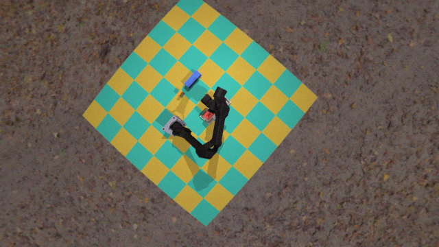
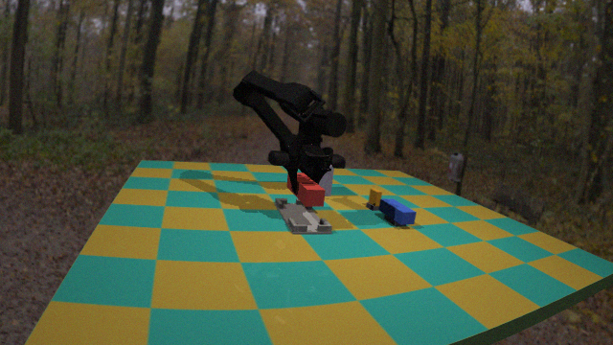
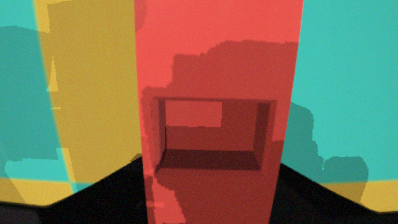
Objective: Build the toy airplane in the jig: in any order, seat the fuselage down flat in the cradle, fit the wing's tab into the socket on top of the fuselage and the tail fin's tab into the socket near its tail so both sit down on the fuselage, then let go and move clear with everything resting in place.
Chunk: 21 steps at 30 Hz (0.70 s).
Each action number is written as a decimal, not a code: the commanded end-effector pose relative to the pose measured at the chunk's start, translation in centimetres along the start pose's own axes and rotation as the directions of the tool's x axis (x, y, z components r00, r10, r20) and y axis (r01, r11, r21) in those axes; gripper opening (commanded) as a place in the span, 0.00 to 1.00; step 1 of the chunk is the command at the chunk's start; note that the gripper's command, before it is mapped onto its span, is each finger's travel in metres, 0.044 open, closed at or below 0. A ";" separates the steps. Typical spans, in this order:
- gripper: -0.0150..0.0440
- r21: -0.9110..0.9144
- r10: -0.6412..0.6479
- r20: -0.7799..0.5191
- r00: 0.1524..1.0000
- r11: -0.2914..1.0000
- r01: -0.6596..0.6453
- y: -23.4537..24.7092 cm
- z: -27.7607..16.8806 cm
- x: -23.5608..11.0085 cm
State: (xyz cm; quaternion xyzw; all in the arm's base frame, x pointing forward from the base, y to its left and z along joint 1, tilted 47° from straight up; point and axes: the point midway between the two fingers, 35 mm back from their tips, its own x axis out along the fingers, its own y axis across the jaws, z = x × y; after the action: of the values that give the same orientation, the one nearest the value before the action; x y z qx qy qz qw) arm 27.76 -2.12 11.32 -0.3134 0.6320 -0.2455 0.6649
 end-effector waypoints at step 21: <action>0.58 -0.002 -0.004 0.007 1.000 1.000 0.004 0.0 0.2 1.8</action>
State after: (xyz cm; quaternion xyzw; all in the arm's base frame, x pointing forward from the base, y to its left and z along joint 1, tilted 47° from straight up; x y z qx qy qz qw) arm 28.00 -3.18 10.35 -0.3127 0.6319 -0.2455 0.6653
